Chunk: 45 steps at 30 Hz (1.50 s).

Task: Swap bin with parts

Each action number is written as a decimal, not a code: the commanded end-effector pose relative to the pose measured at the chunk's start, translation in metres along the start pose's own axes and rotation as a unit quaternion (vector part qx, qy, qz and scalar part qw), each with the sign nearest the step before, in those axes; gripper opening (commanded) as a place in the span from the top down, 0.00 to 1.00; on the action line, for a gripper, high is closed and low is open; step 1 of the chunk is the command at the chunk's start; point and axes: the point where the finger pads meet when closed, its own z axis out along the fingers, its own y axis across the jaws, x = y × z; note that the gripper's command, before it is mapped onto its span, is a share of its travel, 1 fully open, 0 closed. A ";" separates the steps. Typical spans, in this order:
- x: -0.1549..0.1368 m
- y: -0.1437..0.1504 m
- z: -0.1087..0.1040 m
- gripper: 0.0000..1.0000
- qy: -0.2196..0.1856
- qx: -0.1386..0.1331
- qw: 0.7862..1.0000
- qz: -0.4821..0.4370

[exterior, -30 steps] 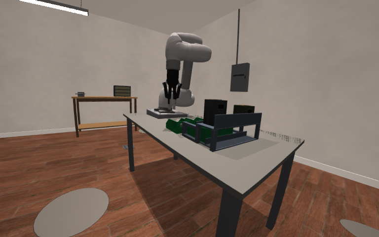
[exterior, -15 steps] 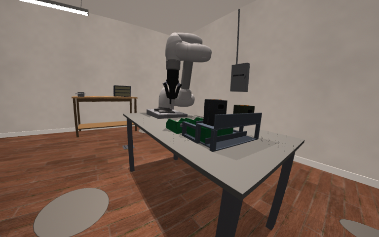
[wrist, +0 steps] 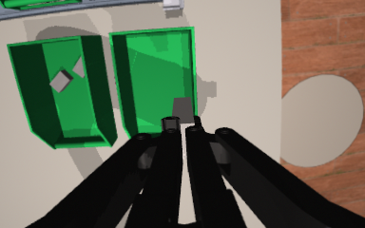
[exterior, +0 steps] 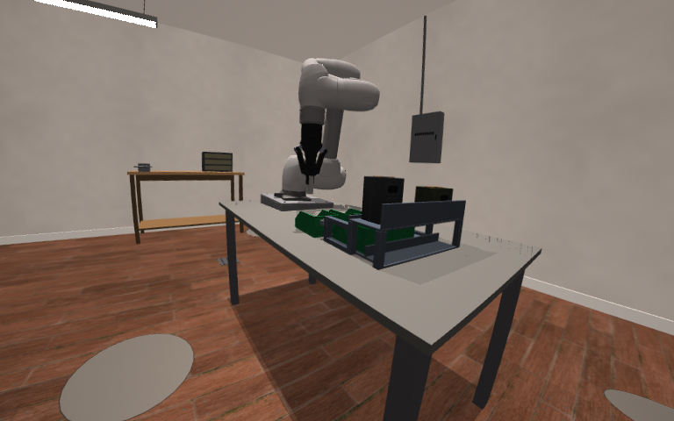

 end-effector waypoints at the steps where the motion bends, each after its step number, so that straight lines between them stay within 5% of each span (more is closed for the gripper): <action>1: 0.002 -0.066 -0.005 0.90 0.000 0.000 1.000 0.000; 9: -0.001 -0.120 -0.010 0.90 0.000 0.000 1.000 0.000; 14: -0.001 -0.120 -0.010 0.90 0.000 0.000 1.000 0.000; 15: -0.001 -0.120 -0.010 0.76 0.000 0.000 1.000 0.000; 45: -0.001 -0.120 -0.010 0.76 0.000 0.000 1.000 0.000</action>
